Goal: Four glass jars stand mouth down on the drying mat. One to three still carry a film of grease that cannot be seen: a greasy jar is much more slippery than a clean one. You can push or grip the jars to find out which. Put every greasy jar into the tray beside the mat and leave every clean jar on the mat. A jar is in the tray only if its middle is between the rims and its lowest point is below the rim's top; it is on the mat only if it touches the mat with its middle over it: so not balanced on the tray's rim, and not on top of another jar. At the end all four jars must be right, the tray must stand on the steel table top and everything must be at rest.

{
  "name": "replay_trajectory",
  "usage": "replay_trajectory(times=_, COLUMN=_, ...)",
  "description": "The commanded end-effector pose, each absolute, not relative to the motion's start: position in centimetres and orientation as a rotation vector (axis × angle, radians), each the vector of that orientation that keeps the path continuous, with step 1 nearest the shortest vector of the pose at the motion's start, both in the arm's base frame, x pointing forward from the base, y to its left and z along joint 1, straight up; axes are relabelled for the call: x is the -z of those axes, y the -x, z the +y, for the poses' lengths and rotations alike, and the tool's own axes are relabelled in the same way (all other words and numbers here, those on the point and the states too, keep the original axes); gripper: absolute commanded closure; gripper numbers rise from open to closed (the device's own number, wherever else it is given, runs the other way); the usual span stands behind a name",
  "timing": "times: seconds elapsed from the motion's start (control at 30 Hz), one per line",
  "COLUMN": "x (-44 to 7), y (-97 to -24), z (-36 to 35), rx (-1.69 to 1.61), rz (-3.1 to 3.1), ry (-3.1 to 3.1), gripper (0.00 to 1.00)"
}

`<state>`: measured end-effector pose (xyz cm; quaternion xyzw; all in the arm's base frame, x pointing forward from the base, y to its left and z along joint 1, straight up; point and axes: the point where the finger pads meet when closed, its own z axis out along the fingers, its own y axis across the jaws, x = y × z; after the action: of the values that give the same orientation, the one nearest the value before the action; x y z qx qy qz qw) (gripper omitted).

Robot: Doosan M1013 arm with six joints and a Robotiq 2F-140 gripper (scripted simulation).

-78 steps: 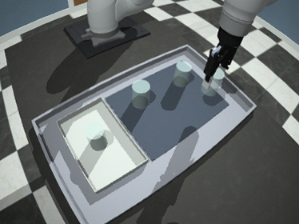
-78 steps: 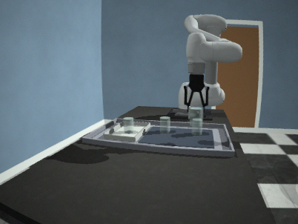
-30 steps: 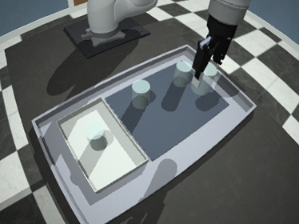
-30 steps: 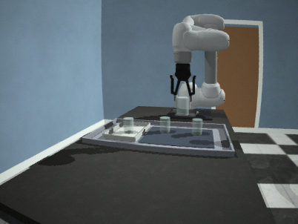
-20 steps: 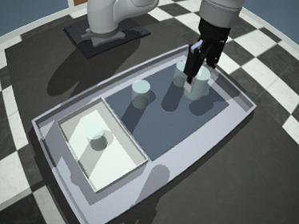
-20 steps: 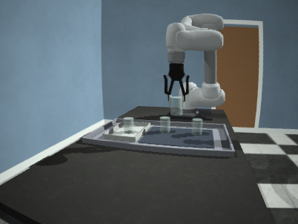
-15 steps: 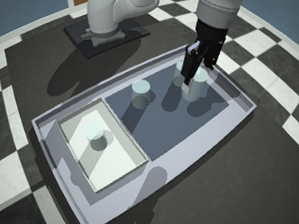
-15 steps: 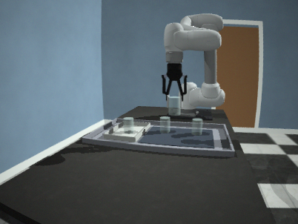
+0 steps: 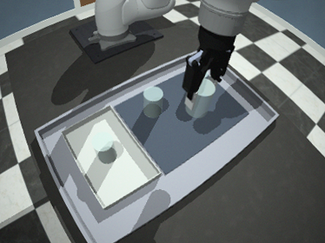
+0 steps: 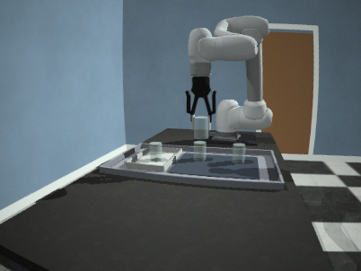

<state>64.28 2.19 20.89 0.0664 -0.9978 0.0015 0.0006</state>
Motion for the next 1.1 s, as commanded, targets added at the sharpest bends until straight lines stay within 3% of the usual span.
replay_trajectory(times=0.0, x=-20.9, y=-64.4, z=1.5, rx=-0.004, rz=-3.133, ry=-0.209, gripper=1.0)
replay_trajectory(times=1.07, x=-20.9, y=-65.8, z=-7.7, rx=-0.004, rz=-3.133, ry=-0.209, gripper=1.0)
